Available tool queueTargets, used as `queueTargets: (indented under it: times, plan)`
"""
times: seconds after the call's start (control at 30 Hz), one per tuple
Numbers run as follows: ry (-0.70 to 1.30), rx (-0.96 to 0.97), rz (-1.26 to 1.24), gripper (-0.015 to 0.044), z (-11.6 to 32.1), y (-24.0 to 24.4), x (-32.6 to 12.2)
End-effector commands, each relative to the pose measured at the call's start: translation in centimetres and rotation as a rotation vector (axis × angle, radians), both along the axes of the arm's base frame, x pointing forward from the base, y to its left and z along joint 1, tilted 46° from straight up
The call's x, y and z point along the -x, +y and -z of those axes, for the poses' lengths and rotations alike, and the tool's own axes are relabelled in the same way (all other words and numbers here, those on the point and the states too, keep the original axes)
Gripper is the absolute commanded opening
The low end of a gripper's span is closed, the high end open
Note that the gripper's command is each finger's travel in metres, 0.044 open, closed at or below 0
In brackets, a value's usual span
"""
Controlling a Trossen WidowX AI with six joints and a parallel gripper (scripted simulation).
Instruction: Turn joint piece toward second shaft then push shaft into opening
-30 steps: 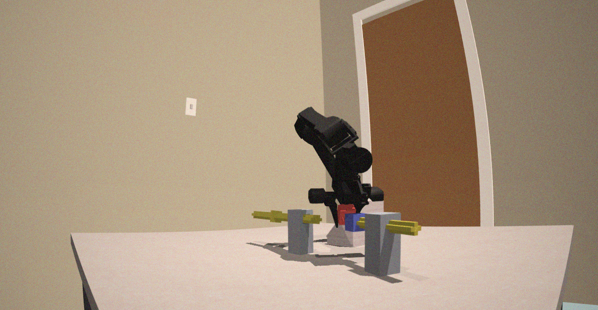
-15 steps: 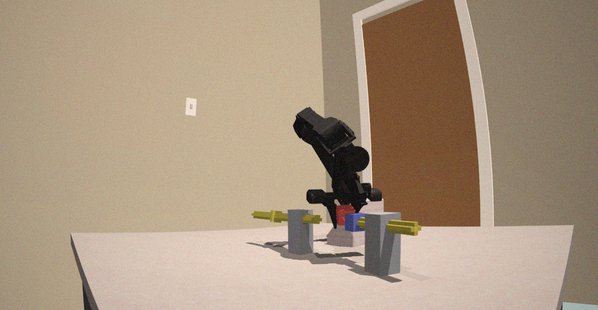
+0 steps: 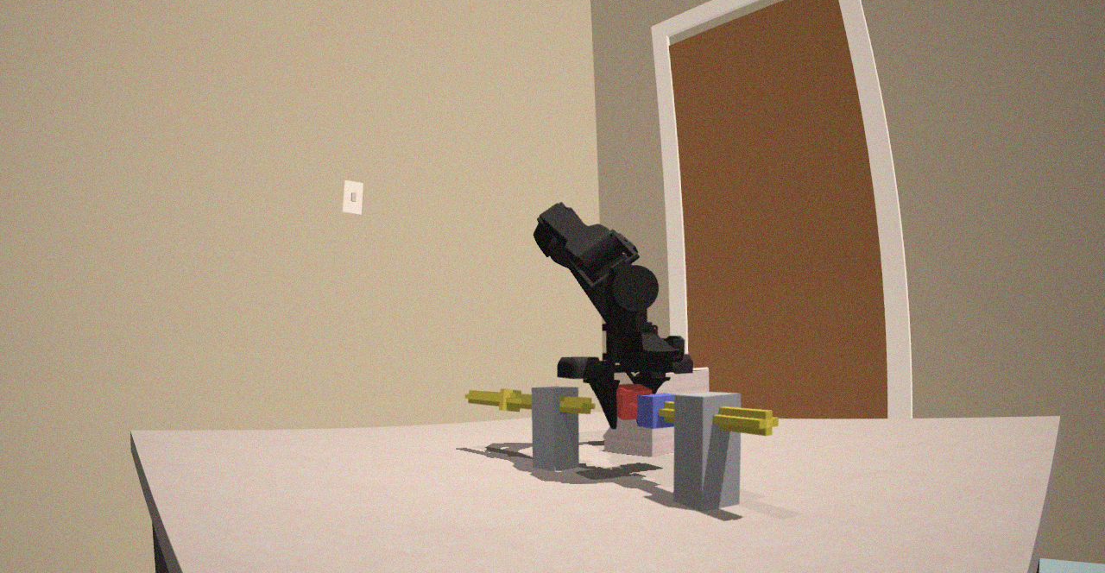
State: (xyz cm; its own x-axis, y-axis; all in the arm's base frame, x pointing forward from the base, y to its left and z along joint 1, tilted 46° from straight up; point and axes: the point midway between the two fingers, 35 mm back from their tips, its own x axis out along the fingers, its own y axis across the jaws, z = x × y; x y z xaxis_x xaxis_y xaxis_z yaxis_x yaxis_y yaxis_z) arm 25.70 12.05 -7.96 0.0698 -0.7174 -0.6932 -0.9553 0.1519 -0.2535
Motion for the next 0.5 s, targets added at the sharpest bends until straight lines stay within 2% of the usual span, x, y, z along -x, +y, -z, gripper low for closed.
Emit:
queueTargets:
  times: [0.0,0.47]
  plan:
    - [0.038,-0.032,-0.050,0.0000,0.1,-0.2,-0.3]
    - [0.196,-0.149,-0.234,0.0000,0.4,-0.7,-1.5]
